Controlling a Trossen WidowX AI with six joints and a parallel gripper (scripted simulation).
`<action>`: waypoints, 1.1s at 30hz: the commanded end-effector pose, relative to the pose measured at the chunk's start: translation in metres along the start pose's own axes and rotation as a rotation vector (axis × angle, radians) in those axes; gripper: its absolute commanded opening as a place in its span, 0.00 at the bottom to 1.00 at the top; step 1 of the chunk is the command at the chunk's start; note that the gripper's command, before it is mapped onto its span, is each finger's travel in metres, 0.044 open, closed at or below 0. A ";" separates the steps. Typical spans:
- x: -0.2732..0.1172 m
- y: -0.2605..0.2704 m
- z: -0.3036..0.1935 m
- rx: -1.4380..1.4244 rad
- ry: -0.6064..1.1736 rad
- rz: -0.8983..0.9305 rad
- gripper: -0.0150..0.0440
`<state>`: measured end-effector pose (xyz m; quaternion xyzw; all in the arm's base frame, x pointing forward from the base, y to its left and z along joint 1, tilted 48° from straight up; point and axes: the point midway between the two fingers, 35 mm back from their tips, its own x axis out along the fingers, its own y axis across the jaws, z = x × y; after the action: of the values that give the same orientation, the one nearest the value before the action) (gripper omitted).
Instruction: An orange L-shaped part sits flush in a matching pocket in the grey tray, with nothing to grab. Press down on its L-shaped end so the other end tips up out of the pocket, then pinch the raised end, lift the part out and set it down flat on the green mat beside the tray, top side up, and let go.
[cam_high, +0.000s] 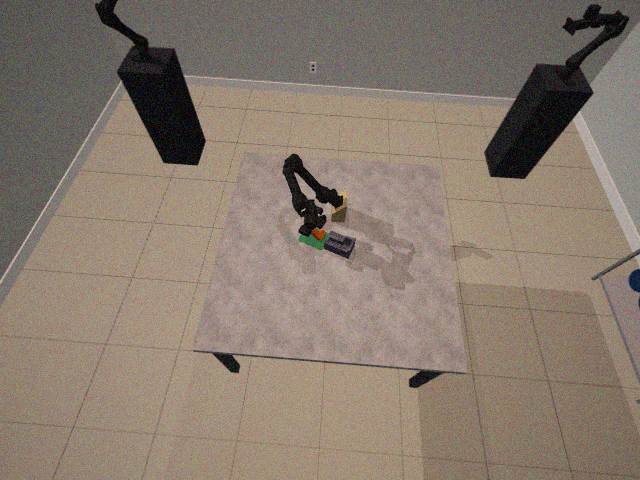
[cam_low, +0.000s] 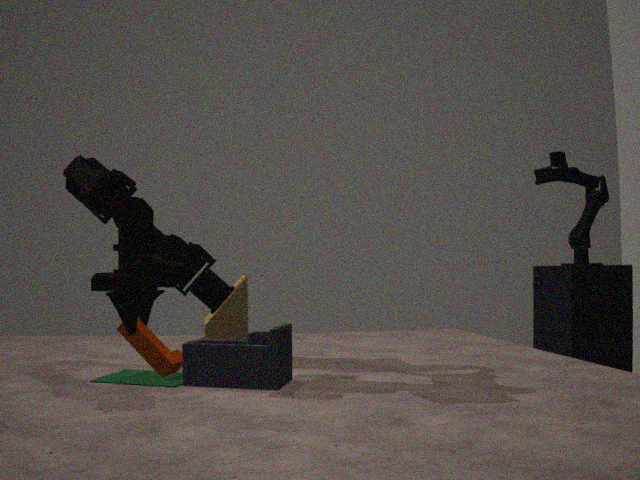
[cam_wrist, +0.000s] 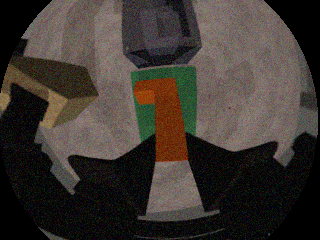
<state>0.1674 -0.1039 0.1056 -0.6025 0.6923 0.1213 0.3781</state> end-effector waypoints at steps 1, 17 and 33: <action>0.002 0.000 -0.001 -0.007 0.006 -0.002 0.25; 0.002 0.001 0.000 -0.002 0.001 0.001 0.65; -0.088 0.002 -0.001 -0.094 -0.053 -0.032 0.93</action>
<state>0.1672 -0.0467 0.1564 -0.6279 0.6656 0.1604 0.3702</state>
